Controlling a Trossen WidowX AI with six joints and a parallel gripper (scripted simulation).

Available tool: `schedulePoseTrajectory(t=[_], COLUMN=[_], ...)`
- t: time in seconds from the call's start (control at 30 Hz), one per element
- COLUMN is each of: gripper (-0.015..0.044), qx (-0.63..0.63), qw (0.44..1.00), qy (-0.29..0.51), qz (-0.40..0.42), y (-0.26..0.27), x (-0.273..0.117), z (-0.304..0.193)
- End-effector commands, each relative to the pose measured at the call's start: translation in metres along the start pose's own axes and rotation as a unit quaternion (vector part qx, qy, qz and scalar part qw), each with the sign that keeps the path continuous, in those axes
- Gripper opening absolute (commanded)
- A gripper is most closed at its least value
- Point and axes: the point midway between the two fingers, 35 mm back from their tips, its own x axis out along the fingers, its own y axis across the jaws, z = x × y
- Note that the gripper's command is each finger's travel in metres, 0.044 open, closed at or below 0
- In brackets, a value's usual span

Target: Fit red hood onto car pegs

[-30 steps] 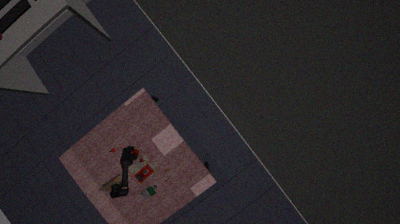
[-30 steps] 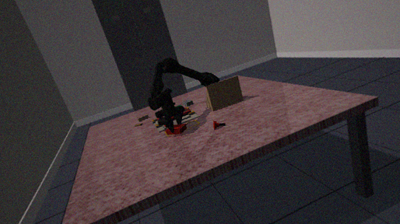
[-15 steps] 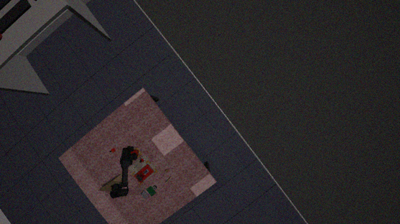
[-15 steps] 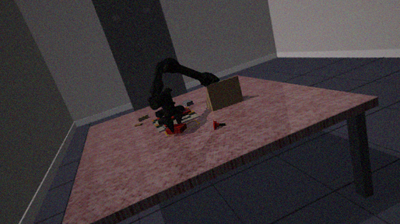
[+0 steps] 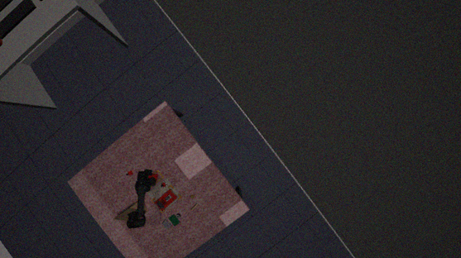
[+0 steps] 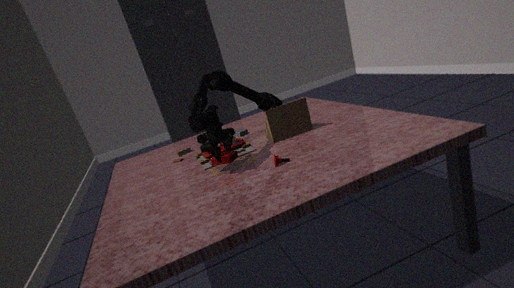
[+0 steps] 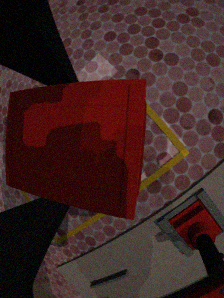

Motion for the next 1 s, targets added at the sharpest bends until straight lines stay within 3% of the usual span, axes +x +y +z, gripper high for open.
schedulePoseTrajectory(t=[0.0,0.53,0.97], gripper=[0.0,0.0,0.0], qx=[0.005,0.005,-0.02], qw=[1.0,1.0,1.0], qy=[0.002,0.003,0.01], qz=[0.006,0.007,0.007], y=[0.001,0.001,-0.01], x=[-0.016,-0.056,-0.058], z=[0.001,0.001,0.015])
